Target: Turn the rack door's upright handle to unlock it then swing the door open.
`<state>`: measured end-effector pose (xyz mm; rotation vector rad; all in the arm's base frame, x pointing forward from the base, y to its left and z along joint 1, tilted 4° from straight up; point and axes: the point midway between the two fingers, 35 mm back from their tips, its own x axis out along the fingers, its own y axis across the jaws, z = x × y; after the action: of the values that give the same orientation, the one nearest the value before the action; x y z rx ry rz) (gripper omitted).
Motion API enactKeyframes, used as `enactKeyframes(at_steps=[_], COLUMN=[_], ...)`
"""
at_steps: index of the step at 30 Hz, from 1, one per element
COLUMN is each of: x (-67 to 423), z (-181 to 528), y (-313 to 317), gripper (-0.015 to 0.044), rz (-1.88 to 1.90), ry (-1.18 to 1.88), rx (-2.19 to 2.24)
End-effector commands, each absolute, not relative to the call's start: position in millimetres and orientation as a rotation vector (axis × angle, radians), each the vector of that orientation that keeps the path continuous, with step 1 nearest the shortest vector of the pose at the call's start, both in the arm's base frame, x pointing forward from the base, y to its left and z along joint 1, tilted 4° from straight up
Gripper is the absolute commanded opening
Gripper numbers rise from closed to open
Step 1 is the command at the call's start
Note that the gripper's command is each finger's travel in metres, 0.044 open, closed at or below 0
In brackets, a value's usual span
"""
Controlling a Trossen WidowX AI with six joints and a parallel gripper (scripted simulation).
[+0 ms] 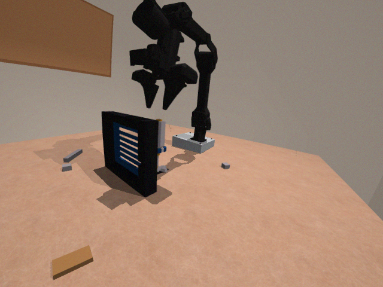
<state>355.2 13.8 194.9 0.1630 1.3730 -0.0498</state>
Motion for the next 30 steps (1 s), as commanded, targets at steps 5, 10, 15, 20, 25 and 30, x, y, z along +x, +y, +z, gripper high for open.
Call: enactKeyframes(at_steps=[5,10,15,20,25,30], x=[347.2,347.0,347.9,348.9,349.7,350.2], z=[188.0,187.9,182.4,174.3,166.3,158.2], y=[14.6,14.6,15.0,15.5,16.1,16.6], gripper=[0.0288,0.0288,0.0288,0.0288,0.0288,0.0288], rz=[-0.076,-0.076,-0.076,-0.076,-0.076,-0.076], ry=[1.545,1.548,1.548,1.548,1.548,1.548], rx=[0.181,0.182,0.182,0.182,0.182,0.182])
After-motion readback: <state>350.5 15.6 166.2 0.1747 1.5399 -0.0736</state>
